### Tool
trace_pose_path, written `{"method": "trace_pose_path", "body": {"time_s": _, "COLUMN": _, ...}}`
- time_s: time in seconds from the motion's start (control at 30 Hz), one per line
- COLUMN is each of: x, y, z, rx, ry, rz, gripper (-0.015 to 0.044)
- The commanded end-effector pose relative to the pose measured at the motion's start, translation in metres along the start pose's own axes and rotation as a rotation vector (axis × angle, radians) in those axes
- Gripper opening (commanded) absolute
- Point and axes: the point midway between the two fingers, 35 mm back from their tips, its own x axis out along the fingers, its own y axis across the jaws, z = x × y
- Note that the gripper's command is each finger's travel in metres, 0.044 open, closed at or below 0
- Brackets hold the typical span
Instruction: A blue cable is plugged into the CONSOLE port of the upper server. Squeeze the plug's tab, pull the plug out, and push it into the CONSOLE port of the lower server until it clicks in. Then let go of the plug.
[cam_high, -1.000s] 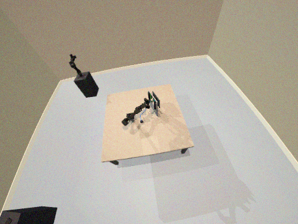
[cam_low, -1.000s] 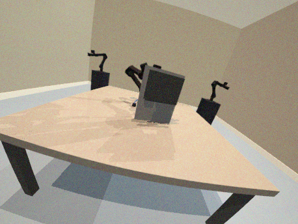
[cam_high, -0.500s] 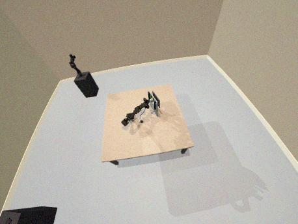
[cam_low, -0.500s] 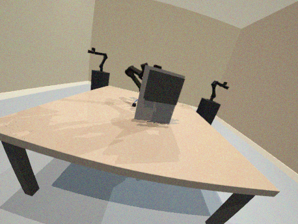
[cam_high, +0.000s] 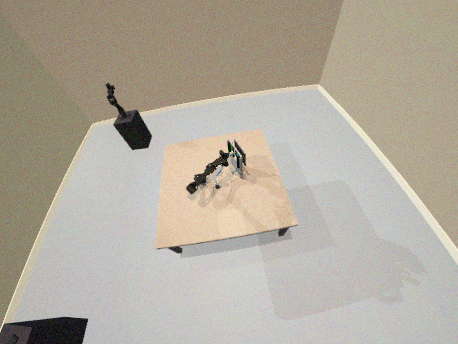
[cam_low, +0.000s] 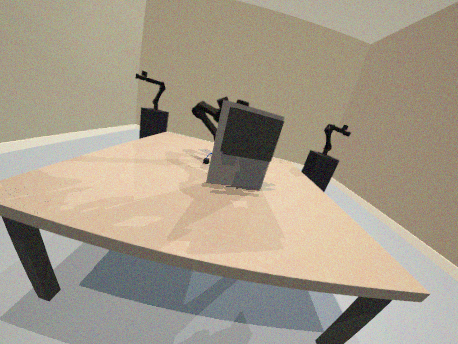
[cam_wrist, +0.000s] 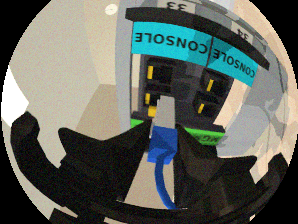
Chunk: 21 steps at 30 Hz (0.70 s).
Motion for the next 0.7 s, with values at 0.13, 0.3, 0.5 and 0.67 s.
{"method": "trace_pose_path", "body": {"time_s": 0.13, "x": -0.005, "y": 0.003, "z": -0.003, "rx": 0.007, "ry": -0.006, "rz": 0.011, "gripper": 0.0}}
{"method": "trace_pose_path", "body": {"time_s": 0.3, "x": -0.007, "y": 0.003, "z": -0.006, "rx": 0.007, "ry": -0.006, "rz": 0.011, "gripper": 0.0}}
{"method": "trace_pose_path", "body": {"time_s": 0.5, "x": -0.01, "y": 0.003, "z": -0.009, "rx": 0.007, "ry": -0.006, "rz": 0.011, "gripper": 0.0}}
{"method": "trace_pose_path", "body": {"time_s": 0.67, "x": -0.012, "y": 0.003, "z": -0.011, "rx": 0.007, "ry": -0.006, "rz": 0.011, "gripper": 0.0}}
